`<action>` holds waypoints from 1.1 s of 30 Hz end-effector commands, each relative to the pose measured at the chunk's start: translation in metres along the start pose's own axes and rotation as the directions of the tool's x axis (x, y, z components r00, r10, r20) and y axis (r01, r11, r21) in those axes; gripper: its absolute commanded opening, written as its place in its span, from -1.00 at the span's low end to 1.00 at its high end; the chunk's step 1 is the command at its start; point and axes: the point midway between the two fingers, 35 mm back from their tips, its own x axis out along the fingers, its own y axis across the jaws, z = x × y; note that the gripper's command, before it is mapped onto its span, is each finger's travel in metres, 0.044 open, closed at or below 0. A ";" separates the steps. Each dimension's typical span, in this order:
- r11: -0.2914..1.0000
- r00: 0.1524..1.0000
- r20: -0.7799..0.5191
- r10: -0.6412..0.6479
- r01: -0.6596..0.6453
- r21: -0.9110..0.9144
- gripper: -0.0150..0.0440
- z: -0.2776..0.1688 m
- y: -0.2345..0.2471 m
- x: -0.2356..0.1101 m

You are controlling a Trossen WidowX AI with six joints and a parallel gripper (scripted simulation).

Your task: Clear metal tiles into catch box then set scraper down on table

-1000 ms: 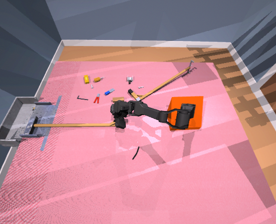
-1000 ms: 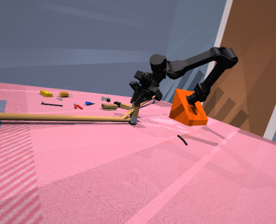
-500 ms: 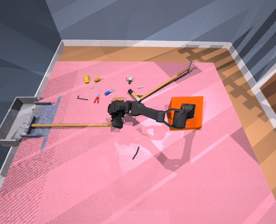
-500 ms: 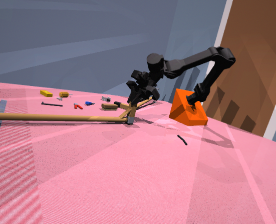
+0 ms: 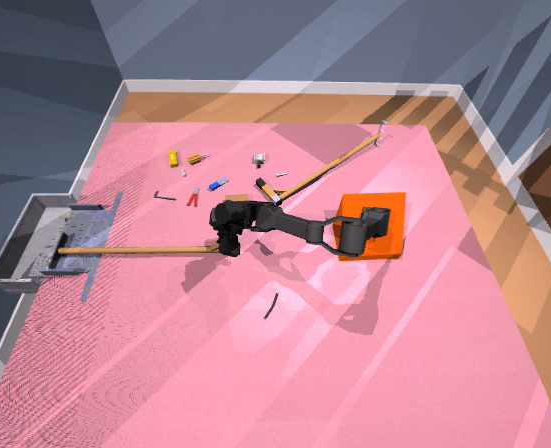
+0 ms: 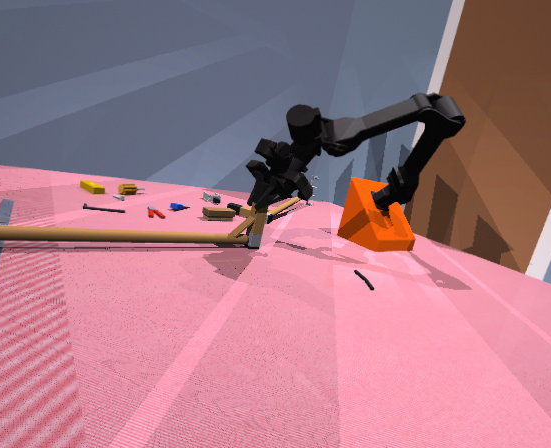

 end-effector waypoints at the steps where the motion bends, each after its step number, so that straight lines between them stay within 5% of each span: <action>1: 1.000 1.000 0.016 -0.002 0.002 -0.004 -0.49 0.010 0.001 0.002; 33: 1.000 1.000 0.005 0.001 -0.001 -0.002 -0.49 0.018 -0.002 0.014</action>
